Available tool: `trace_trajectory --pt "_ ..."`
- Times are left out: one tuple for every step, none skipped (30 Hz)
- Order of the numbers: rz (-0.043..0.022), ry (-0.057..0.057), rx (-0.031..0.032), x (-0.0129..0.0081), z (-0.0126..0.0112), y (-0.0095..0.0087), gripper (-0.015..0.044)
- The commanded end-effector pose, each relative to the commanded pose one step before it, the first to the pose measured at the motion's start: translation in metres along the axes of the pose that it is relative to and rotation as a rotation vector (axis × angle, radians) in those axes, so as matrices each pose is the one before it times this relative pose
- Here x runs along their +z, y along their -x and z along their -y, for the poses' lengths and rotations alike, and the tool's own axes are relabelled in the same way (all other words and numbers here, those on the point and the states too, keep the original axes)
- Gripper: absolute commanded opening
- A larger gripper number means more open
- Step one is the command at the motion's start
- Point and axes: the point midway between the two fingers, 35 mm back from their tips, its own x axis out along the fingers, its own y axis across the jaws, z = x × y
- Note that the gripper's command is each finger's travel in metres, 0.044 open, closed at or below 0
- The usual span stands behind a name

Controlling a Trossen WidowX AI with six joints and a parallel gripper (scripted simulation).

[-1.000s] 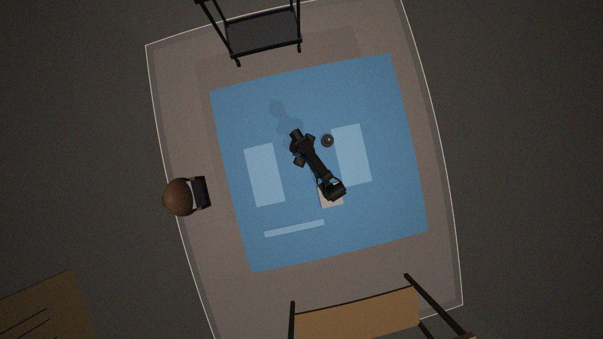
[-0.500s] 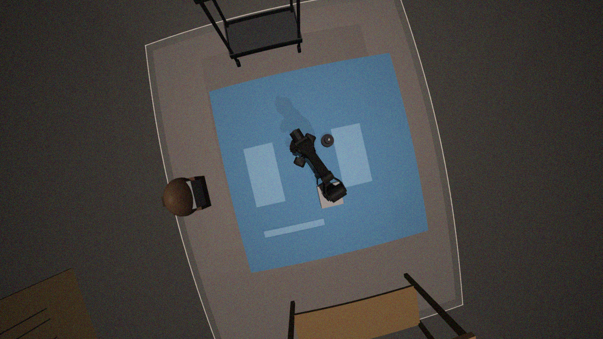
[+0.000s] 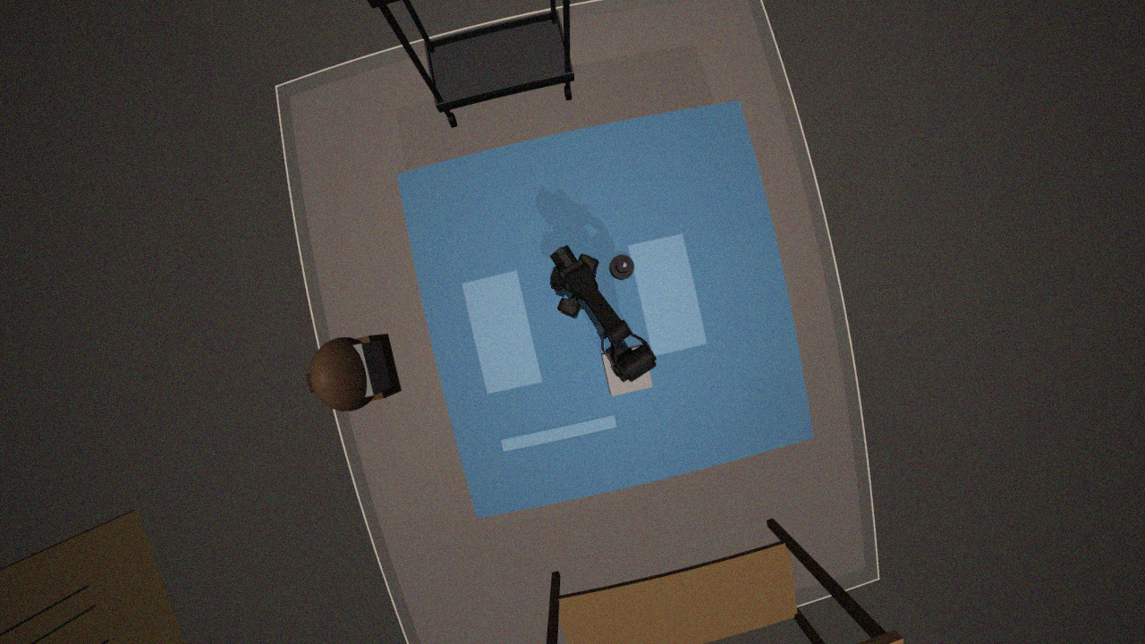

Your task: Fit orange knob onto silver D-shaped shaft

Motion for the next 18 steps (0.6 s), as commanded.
trace_trajectory --pt "-0.00213 0.005 0.00735 -0.00117 -0.0015 -0.00811 0.044" --pt "0.0 0.0 0.0 0.00001 0.00001 -0.00161 0.044" --pt "0.0 0.0 0.0 0.0 0.0 -0.00161 0.044" --pt "-0.00001 0.0 0.0 -0.00001 0.0 -0.00161 0.044" --pt "-0.00001 0.0 0.0 -0.00001 -0.00001 -0.00161 0.044" --pt "-0.00001 0.0 0.0 -0.00002 -0.00002 -0.0016 0.044" --pt "-0.00001 0.0 0.00001 -0.00003 -0.00002 -0.0016 0.044" --pt "-0.00001 0.0 0.00001 -0.00004 -0.00003 -0.0016 0.044" --pt "-0.00001 0.0 0.00001 -0.00005 -0.00003 -0.0016 0.044" --pt "-0.00001 0.0 0.00001 -0.00006 -0.00004 -0.00159 0.044" --pt "-0.00001 0.0 0.00001 -0.00006 -0.00004 -0.00159 0.044" --pt "-0.00001 0.0 0.00001 -0.00007 -0.00005 -0.00159 0.044" --pt "-0.00001 0.0 0.00001 -0.00008 -0.00006 -0.00159 0.044" --pt "-0.00001 0.0 0.00001 -0.00009 -0.00006 -0.00159 0.044" --pt "-0.00001 0.0 0.00001 -0.0001 -0.00007 -0.00158 0.044" --pt "-0.00001 0.0 0.00001 -0.0001 -0.00007 -0.00158 0.044" --pt "-0.00001 0.0 0.00001 -0.00011 -0.00008 -0.00158 0.044" --pt "-0.00001 0.0 0.00001 -0.00012 -0.00008 -0.00157 0.044"
